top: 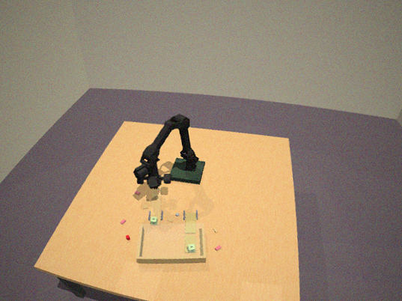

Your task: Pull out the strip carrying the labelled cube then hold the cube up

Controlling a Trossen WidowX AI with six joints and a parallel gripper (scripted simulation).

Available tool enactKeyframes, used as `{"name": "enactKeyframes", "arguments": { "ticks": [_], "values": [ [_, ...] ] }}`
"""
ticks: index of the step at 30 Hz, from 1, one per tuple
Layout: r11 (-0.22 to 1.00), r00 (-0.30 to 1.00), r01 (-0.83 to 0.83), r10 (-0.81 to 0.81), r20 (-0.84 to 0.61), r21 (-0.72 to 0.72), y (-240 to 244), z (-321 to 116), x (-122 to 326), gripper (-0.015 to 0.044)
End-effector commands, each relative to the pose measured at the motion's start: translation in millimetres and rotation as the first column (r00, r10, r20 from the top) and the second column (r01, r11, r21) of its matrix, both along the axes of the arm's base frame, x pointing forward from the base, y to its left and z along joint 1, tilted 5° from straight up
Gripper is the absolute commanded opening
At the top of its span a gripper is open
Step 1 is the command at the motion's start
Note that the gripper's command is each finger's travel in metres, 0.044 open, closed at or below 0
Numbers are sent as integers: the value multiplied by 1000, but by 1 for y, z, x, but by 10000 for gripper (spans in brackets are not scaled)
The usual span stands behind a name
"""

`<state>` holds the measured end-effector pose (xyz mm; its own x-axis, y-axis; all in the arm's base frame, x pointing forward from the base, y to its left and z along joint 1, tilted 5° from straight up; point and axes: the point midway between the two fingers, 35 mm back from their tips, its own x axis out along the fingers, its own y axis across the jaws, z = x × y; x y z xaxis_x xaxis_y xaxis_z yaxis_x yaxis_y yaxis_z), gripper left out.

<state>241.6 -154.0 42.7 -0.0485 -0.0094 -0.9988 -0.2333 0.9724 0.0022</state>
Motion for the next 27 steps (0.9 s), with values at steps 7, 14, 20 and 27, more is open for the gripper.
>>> {"name": "enactKeyframes", "arguments": {
  "ticks": [7,14,20,27],
  "values": [
    [995,995,104,-104,-1,-4,9,4,37,263],
    [995,995,104,-104,1,-3,14,8,62,440],
    [995,995,104,-104,3,-2,18,12,83,440],
    [995,995,104,-104,6,-1,24,15,107,440]
  ]
}}
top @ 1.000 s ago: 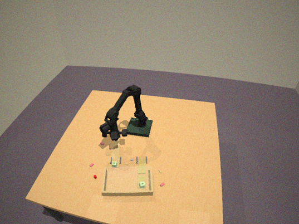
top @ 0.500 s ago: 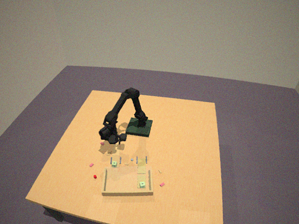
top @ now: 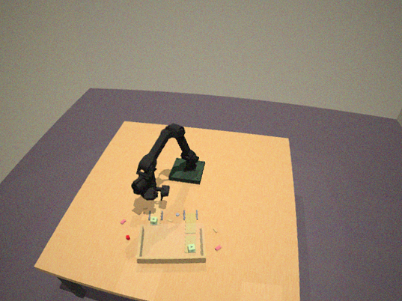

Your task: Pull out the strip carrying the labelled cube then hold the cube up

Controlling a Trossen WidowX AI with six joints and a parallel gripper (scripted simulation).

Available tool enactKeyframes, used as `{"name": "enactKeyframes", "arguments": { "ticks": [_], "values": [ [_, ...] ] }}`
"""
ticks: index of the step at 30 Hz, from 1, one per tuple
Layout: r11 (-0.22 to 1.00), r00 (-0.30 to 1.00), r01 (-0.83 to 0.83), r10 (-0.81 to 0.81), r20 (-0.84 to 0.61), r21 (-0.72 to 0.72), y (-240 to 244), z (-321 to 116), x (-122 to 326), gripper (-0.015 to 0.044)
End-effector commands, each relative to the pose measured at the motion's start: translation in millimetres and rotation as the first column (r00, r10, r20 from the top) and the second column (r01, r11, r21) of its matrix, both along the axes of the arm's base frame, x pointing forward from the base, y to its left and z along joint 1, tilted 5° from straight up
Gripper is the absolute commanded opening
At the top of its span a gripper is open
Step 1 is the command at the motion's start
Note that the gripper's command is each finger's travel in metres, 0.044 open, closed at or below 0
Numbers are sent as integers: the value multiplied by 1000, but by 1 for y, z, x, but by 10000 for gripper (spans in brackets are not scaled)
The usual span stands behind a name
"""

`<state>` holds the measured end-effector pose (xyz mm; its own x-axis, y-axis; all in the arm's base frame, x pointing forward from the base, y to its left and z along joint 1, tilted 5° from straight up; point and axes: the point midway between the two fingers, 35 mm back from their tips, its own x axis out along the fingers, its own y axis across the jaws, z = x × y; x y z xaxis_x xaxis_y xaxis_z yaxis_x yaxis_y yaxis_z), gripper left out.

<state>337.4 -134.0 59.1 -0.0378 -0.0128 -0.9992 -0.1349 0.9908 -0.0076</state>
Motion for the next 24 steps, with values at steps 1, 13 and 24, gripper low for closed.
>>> {"name": "enactKeyframes", "arguments": {
  "ticks": [1,13,24],
  "values": [
    [1000,1000,4,-4,-6,7,5,-1,15,440],
    [1000,1000,4,-4,-2,8,15,4,57,440],
    [1000,1000,4,-4,2,9,27,4,94,440]
  ]
}}
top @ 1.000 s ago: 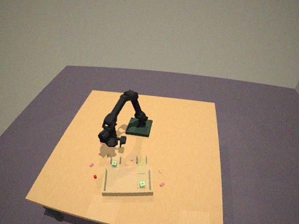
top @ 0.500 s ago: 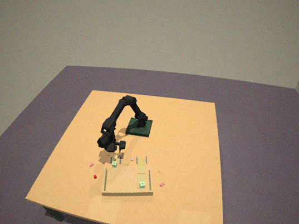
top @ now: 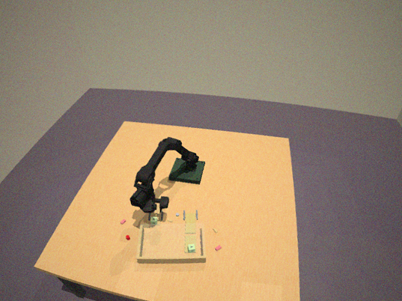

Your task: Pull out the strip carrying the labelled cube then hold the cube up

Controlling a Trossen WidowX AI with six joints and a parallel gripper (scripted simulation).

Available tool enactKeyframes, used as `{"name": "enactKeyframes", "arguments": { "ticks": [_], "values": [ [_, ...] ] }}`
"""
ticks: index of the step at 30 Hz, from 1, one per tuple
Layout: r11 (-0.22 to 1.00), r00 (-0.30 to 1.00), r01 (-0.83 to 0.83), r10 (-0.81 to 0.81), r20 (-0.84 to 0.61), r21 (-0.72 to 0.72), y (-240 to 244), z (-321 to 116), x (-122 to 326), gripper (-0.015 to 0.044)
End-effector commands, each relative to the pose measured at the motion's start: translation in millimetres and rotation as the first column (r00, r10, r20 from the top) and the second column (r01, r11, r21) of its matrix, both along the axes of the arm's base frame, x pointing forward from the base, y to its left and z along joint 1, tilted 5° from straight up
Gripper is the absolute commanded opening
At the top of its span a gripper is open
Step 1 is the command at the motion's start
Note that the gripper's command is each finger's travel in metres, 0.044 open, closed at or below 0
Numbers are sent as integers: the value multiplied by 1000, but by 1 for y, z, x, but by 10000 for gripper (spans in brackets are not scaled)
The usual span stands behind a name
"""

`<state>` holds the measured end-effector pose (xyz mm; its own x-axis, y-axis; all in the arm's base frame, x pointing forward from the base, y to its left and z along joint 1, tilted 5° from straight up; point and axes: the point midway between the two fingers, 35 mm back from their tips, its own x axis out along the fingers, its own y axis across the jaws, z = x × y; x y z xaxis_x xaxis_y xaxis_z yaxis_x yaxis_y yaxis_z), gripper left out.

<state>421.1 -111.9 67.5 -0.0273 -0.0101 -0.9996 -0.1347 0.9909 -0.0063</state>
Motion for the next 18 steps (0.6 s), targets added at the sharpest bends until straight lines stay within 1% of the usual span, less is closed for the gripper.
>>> {"name": "enactKeyframes", "arguments": {
  "ticks": [1,6,13,18],
  "values": [
    [1000,1000,4,-4,-8,6,6,-5,14,440],
    [1000,1000,4,-4,-7,7,10,-8,23,440],
    [1000,1000,4,-4,-7,7,10,-17,23,256],
    [1000,1000,4,-4,-7,7,10,-25,23,250]
  ]
}}
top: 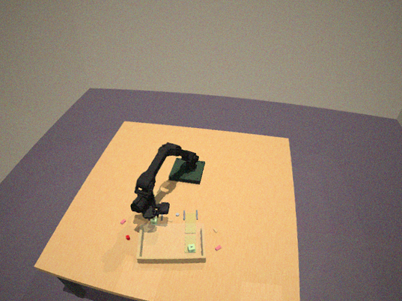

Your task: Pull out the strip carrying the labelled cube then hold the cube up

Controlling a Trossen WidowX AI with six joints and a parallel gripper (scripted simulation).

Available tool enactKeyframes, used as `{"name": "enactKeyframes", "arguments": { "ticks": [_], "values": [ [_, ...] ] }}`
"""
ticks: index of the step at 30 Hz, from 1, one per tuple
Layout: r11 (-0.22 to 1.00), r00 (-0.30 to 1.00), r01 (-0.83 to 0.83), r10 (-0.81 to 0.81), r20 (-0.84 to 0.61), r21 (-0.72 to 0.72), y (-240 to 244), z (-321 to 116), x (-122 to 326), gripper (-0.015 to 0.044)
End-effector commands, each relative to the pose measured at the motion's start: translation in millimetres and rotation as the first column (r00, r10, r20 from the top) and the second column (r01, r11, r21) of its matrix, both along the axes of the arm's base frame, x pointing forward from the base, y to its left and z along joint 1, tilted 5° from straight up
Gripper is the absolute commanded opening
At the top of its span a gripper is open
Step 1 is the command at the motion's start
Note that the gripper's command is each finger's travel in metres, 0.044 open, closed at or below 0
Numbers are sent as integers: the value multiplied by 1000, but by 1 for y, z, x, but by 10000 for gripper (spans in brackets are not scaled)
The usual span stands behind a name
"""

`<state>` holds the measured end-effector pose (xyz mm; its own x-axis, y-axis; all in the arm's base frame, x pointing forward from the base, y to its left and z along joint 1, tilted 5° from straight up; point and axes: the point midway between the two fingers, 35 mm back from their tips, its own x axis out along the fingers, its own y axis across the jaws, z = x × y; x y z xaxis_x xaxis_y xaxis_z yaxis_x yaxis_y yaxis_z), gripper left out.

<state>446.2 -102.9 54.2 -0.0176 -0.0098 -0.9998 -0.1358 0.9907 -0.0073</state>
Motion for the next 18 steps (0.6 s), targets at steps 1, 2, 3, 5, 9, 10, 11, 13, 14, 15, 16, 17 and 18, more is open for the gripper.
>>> {"name": "enactKeyframes", "arguments": {
  "ticks": [1,2,3,5,9,10,11,13,14,15,16,17,18],
  "values": [
    [1000,1000,5,-5,-17,6,1,-13,-2,250],
    [1000,1000,5,-5,-17,6,1,-15,-2,250],
    [1000,1000,5,-5,-17,6,1,-17,-2,250],
    [1000,1000,5,-5,-17,6,1,-20,-2,250],
    [1000,1000,5,-5,-17,6,1,-26,-3,250],
    [1000,1000,5,-5,-17,6,1,-28,-3,250],
    [1000,1000,5,-5,-17,6,1,-30,-3,250],
    [1000,1000,5,-5,-17,6,1,-33,-3,250],
    [1000,1000,5,-5,-17,6,1,-34,-3,250],
    [1000,1000,5,-5,-17,6,1,-36,-3,250],
    [1000,1000,5,-5,-17,6,1,-38,-4,250],
    [1000,1000,5,-5,-17,6,2,-39,-4,250],
    [1000,1000,5,-5,-17,6,2,-41,-4,250]
  ]
}}
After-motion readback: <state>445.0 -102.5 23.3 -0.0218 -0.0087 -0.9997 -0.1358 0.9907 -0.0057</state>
